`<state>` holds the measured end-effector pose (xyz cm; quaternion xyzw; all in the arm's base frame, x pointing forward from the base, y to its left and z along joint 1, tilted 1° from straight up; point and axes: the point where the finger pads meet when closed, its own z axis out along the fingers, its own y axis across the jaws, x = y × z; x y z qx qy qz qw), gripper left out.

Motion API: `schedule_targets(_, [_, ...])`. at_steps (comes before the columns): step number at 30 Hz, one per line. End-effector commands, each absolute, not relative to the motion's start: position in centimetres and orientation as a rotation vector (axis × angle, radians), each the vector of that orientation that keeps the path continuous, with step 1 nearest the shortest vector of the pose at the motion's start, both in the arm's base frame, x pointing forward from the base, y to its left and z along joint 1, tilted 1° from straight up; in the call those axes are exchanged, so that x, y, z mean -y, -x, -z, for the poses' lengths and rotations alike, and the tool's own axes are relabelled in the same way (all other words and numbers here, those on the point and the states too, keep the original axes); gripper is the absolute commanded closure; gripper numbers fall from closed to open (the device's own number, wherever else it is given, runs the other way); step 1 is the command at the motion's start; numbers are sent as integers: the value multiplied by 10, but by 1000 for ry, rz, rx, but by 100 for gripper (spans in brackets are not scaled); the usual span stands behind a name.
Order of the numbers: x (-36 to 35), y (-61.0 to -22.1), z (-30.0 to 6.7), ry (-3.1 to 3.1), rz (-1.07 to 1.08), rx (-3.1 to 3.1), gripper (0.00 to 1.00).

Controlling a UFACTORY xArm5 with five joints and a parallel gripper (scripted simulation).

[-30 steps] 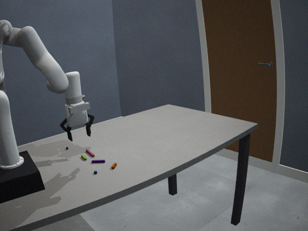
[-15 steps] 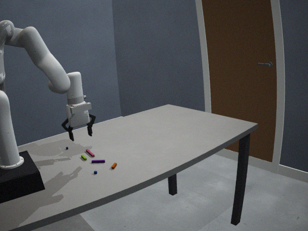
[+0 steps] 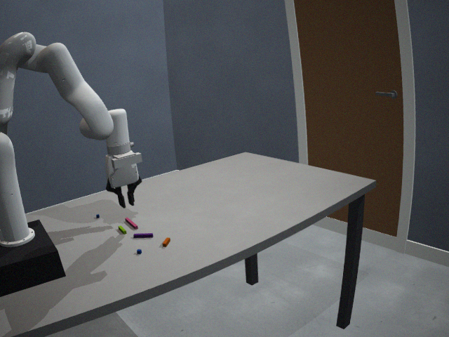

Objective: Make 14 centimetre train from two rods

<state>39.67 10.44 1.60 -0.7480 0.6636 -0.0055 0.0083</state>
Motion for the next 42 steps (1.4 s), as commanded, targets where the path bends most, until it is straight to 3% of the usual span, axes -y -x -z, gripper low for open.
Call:
schedule_targets(1, [-105, -398, -17, 2336, 20, -2072, 76])
schedule_targets(42, [-105, -398, -9, 2336, 20, -2072, 76])
